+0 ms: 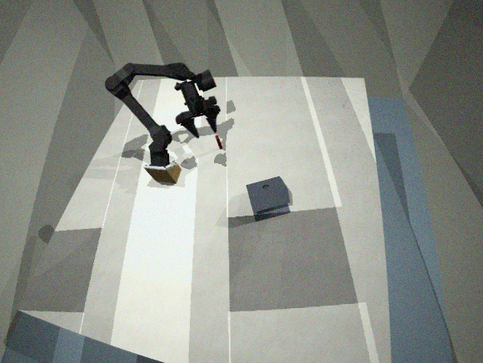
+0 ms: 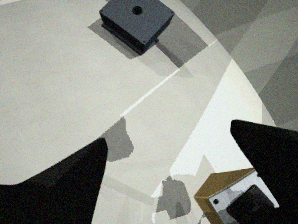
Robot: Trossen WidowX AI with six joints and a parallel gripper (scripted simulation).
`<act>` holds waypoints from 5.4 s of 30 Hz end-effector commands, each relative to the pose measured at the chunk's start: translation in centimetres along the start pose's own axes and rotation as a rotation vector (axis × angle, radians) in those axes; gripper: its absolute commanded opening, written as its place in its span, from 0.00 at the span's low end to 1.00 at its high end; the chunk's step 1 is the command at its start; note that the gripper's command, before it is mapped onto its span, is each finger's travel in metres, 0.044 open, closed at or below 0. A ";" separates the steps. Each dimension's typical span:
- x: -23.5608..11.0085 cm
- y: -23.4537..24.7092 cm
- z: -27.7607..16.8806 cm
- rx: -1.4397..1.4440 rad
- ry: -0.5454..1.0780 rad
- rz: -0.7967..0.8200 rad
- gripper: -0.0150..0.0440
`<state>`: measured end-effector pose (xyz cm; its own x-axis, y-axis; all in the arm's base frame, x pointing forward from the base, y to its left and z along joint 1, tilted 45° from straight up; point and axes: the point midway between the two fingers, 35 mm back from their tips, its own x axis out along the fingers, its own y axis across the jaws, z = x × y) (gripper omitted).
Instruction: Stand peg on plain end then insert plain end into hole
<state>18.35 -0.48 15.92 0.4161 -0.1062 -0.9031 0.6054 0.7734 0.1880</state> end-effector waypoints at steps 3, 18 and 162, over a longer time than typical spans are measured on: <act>0.5 0.4 -0.7 -0.034 0.181 0.025 1.00; 0.7 2.0 -0.9 0.013 0.580 0.264 1.00; 1.4 4.2 0.3 -2.685 -0.734 1.043 1.00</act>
<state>21.70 2.39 15.60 0.1673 0.6857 -0.7084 -0.6124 -0.4909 -0.6197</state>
